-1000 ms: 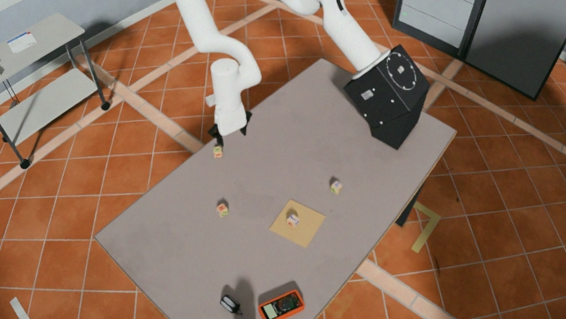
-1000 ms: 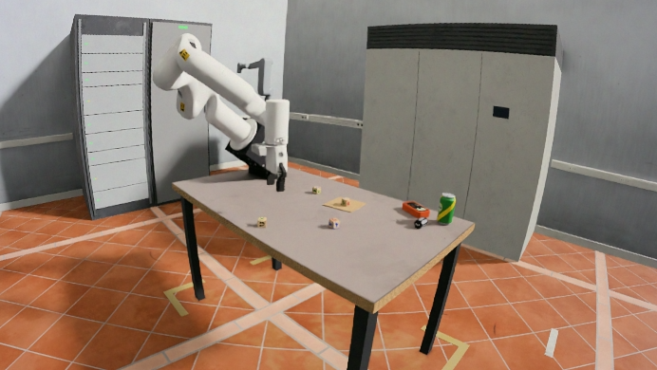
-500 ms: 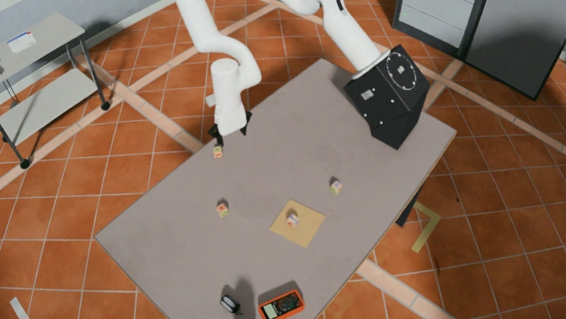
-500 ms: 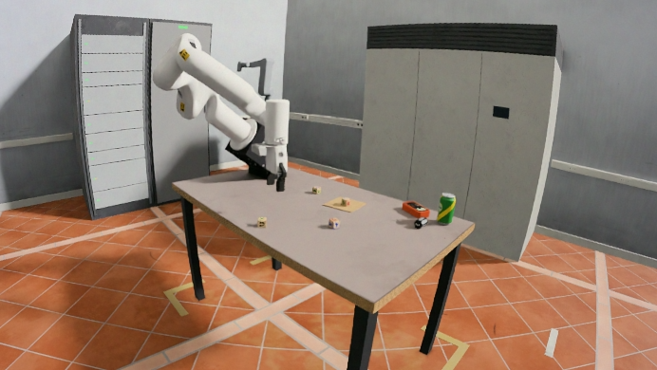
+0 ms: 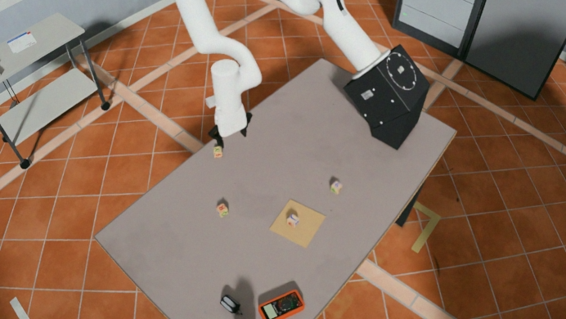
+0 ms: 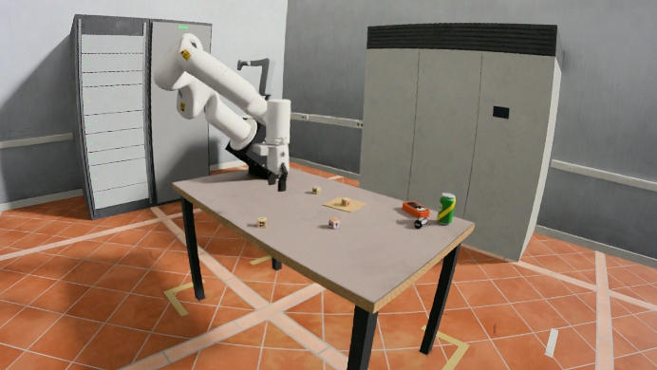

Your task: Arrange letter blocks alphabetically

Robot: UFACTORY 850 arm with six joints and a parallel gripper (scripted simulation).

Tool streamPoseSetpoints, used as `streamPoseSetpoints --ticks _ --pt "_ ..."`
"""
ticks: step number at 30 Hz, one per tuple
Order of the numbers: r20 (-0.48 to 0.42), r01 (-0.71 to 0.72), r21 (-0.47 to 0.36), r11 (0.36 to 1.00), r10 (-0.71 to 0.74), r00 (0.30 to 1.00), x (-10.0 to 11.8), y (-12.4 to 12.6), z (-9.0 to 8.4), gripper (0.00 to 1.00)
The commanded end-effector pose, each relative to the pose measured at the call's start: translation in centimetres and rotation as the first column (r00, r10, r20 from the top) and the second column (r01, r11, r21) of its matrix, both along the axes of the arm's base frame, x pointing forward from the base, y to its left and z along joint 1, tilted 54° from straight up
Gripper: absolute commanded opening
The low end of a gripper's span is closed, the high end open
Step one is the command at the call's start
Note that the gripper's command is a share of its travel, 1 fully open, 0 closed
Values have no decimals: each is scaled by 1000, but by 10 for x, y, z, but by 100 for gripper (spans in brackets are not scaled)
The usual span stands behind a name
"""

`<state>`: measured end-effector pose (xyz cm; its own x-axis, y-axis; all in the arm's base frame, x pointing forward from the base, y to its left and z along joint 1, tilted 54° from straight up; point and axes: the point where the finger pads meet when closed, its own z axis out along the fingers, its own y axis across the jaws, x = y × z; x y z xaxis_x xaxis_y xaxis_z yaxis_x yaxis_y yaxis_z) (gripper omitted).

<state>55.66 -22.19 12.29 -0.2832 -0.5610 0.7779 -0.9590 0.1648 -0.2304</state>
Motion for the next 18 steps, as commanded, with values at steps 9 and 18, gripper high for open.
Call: streamPoseSetpoints --ticks 9,18 --pt "-88 -67 5 998 67 994 61 82 -96 100" --pt "-143 -107 9 994 107 984 77 136 -161 100"
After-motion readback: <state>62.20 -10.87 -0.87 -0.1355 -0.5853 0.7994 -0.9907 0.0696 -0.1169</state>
